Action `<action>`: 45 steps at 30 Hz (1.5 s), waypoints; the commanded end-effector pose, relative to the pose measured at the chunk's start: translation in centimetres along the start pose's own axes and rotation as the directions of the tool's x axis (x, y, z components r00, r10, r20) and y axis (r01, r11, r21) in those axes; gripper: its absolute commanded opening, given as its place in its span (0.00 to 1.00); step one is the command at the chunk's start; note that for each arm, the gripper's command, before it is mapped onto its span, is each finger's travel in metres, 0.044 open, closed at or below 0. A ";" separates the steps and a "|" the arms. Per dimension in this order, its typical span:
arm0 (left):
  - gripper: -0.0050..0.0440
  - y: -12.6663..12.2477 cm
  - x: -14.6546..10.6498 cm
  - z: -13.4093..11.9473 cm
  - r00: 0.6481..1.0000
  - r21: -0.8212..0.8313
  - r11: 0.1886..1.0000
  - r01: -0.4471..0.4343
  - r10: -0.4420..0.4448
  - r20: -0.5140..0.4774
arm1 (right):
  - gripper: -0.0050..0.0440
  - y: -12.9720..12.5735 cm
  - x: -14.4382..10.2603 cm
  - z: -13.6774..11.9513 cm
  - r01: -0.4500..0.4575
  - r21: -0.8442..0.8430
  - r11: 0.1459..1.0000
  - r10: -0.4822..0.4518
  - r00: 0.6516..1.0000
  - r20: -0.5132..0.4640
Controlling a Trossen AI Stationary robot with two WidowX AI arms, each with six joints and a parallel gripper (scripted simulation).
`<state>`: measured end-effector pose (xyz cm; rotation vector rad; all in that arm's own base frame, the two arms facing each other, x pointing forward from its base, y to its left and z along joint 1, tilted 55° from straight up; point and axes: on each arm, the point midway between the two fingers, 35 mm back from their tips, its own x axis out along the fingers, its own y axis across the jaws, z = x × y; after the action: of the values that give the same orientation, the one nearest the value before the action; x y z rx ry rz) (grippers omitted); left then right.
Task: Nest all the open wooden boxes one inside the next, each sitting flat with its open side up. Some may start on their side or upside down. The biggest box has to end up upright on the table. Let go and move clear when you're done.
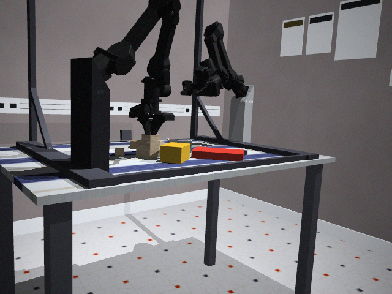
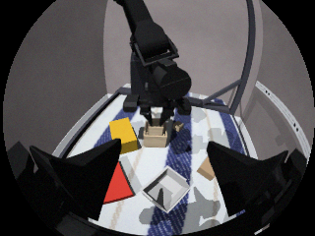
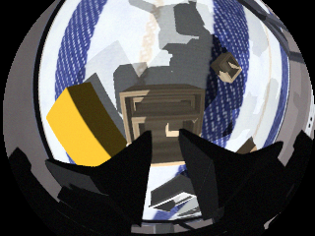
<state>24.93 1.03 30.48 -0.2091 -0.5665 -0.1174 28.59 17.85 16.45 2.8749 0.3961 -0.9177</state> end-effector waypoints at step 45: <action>0.92 -0.2 0.1 0.9 1.000 0.003 1.000 0.007 -0.007 0.026 | 0.48 -0.1 3.5 -0.7 0.006 0.005 1.000 -0.006 1.000 -0.016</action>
<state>24.93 1.03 30.48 -0.2091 -0.5665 -0.1174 31.45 18.67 14.42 2.8761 0.3964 -0.9169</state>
